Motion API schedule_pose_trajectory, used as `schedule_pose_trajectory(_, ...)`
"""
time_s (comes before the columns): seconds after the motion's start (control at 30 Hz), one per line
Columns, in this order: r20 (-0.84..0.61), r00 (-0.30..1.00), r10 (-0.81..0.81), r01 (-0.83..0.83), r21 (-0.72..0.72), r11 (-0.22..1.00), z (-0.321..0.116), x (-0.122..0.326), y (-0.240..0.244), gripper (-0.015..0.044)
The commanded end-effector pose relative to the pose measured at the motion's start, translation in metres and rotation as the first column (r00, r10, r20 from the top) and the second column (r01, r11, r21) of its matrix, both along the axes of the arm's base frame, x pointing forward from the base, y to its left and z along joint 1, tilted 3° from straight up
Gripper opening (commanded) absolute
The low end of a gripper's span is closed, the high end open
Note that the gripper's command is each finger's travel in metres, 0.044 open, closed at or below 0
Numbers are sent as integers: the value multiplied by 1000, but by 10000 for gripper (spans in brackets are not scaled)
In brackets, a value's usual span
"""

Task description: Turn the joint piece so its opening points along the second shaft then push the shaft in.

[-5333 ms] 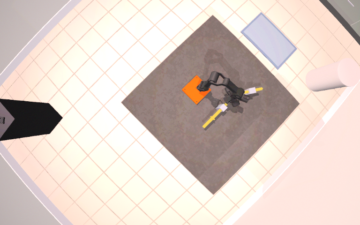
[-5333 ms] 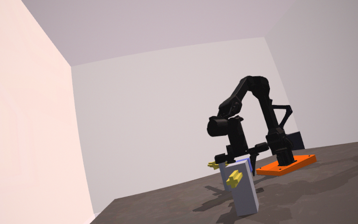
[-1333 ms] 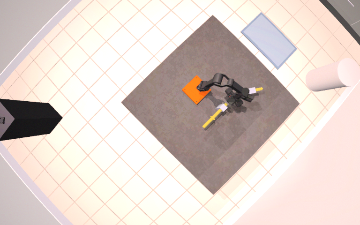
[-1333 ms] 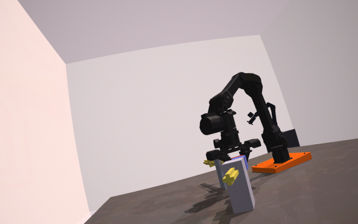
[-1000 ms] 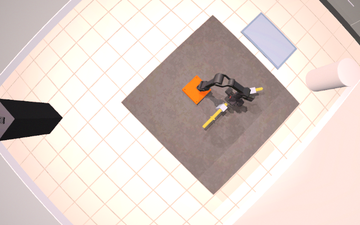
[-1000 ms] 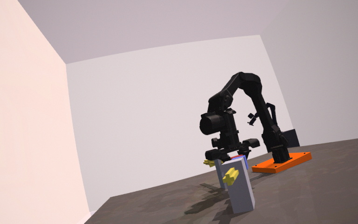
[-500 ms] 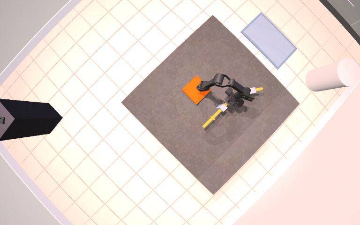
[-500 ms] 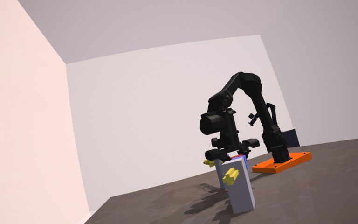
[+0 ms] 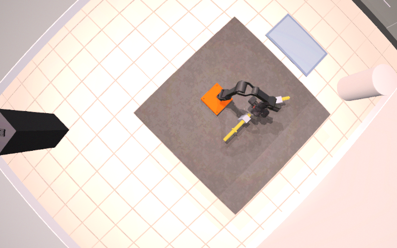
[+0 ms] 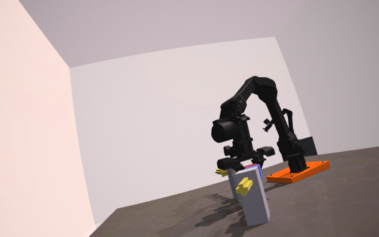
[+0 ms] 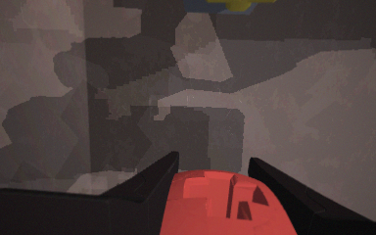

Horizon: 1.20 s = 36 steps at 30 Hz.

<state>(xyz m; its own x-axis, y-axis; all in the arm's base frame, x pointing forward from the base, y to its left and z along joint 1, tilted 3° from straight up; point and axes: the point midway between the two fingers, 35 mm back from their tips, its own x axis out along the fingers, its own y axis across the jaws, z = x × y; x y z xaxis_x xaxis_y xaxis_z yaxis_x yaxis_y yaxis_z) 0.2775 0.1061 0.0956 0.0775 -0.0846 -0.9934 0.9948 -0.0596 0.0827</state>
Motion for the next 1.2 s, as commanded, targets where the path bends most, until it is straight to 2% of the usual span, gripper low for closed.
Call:
schedule_pose_trajectory(0.0, 0, 1000, 0, 0, 0, 1000, 0, 0, 0, 278)
schedule_pose_trajectory(0.2, 0, 1000, 0, 0, 0, 1000, 0, 0, 0, 436)
schedule_pose_trajectory(0.6, -1, 1000, 0, 0, 6, 1000, 1, 0, 0, 440)
schedule_pose_trajectory(0.87, 19, 1000, 13, -17, 227, 974, 28, -3, -3, 440)
schedule_pose_trajectory(1.17, 26, 999, 36, -41, 228, 973, 31, -2, -3, 440)
